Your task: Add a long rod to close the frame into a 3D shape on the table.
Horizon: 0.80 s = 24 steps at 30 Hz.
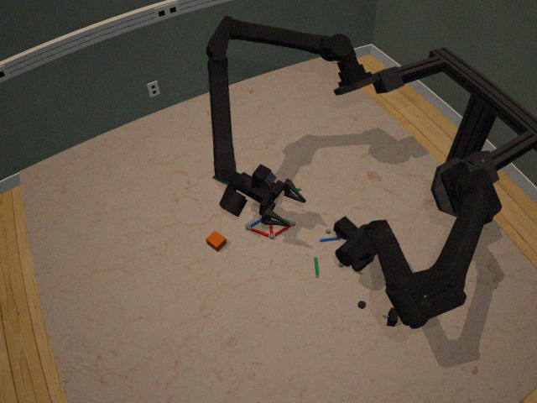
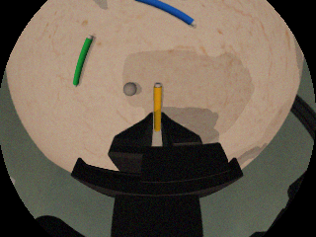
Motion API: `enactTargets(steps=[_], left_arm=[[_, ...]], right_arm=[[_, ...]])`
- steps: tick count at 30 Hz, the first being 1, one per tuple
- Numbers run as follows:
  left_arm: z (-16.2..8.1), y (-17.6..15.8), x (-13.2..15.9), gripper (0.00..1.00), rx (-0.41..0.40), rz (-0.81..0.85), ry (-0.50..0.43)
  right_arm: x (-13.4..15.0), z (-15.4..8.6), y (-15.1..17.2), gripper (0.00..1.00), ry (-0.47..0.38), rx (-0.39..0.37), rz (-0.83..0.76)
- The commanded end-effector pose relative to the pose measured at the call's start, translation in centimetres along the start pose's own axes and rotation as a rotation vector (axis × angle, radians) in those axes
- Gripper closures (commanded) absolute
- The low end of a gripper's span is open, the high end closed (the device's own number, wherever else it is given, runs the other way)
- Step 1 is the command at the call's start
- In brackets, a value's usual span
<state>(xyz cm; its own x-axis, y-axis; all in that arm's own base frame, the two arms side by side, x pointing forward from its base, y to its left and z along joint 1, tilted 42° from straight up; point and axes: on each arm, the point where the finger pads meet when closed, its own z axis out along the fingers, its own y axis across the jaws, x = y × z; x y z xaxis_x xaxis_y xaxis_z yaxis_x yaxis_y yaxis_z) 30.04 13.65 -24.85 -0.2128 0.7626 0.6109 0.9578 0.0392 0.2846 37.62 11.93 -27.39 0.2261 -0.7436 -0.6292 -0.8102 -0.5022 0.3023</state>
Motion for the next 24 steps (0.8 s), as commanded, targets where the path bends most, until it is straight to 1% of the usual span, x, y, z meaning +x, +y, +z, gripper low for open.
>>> enactTargets(steps=[1, 2, 4, 9, 11, 12, 14, 17, 22, 24], left_arm=[[-0.1, 0.0, 0.0, 0.89, -0.002, 0.004, -0.002], [-0.1, 0.0, 0.0, 0.93, -0.002, 0.004, -0.002], [-0.1, 0.0, 0.0, 0.93, -0.002, 0.004, -0.002], [-0.1, 0.0, 0.0, 1.00, -0.002, 0.004, -0.002], [-0.1, 0.0, 0.0, 1.00, -0.002, 0.004, -0.002], [-0.8, 0.2, -0.1, 1.00, -0.007, 0.011, -0.006], [-0.8, 0.2, -0.1, 1.00, -0.007, 0.011, -0.006], [-2.1, 0.0, -0.1, 1.00, -0.007, 0.010, -0.004], [-5.3, -0.1, 0.0, 1.00, -0.007, 0.010, -0.003], [-5.8, 0.1, -0.1, 1.00, -0.010, 0.008, -0.004]], right_arm=[[-0.1, -0.1, -0.2, 0.00, 0.002, 0.002, -0.019], [-0.1, -0.1, -0.2, 0.00, 0.002, 0.002, -0.019], [-0.1, -0.1, -0.2, 0.00, 0.002, 0.002, -0.019], [-0.1, -0.1, -0.2, 0.00, 0.002, 0.002, -0.019], [-0.1, -0.1, -0.2, 0.00, 0.002, 0.002, -0.019], [-0.1, -0.1, -0.2, 0.00, 0.002, 0.002, -0.019], [-0.1, -0.1, -0.2, 0.00, 0.002, 0.002, -0.019], [-0.1, -0.1, -0.2, 0.00, 0.002, 0.002, -0.019], [-0.1, -0.1, -0.2, 0.00, 0.002, 0.002, -0.019], [-0.1, -0.1, -0.2, 0.00, 0.002, 0.002, -0.019]])
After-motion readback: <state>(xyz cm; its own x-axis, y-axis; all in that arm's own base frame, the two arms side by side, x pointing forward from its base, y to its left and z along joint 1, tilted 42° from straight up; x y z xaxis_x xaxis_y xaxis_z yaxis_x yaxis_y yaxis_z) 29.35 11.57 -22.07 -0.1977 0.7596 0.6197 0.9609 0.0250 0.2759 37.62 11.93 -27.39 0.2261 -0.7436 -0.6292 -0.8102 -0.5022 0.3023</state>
